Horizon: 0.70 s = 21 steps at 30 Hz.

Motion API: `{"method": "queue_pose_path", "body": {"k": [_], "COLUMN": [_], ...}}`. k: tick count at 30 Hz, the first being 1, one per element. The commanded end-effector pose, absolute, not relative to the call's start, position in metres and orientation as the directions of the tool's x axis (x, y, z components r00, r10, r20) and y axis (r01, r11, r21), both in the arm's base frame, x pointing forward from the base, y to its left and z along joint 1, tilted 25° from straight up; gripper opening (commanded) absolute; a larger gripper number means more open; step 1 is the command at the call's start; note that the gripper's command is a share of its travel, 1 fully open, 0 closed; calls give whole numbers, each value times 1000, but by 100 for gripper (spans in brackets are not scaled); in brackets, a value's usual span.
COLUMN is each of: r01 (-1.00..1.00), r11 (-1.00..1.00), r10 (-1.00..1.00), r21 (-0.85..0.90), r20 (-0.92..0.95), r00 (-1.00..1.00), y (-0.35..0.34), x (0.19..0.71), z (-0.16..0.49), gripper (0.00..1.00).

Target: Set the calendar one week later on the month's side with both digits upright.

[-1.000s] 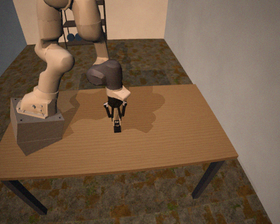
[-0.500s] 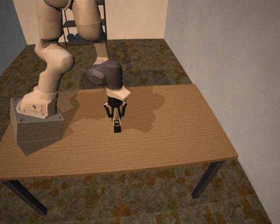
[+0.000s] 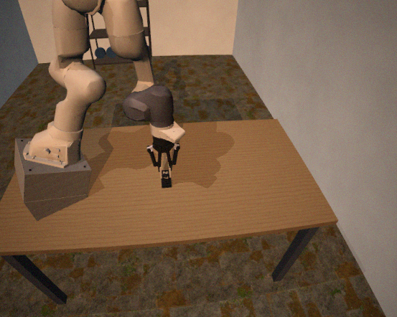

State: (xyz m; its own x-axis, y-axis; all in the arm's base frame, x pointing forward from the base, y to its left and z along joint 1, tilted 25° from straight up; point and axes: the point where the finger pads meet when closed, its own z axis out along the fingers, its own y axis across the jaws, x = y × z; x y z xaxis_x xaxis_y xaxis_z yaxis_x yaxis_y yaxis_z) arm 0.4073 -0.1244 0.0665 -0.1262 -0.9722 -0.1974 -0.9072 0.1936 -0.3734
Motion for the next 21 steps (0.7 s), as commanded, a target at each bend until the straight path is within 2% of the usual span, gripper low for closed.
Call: {"method": "queue_pose_path", "body": {"k": [1, 21], "r01": [-907, -907], "r11": [188, 188], "r10": [-974, -974], "r21": [-376, -377], "r20": [-192, -192], "r00": [-122, -122], "y": [-126, -124], "x": [408, 413], "z": [65, 54], "gripper": [17, 17]}}
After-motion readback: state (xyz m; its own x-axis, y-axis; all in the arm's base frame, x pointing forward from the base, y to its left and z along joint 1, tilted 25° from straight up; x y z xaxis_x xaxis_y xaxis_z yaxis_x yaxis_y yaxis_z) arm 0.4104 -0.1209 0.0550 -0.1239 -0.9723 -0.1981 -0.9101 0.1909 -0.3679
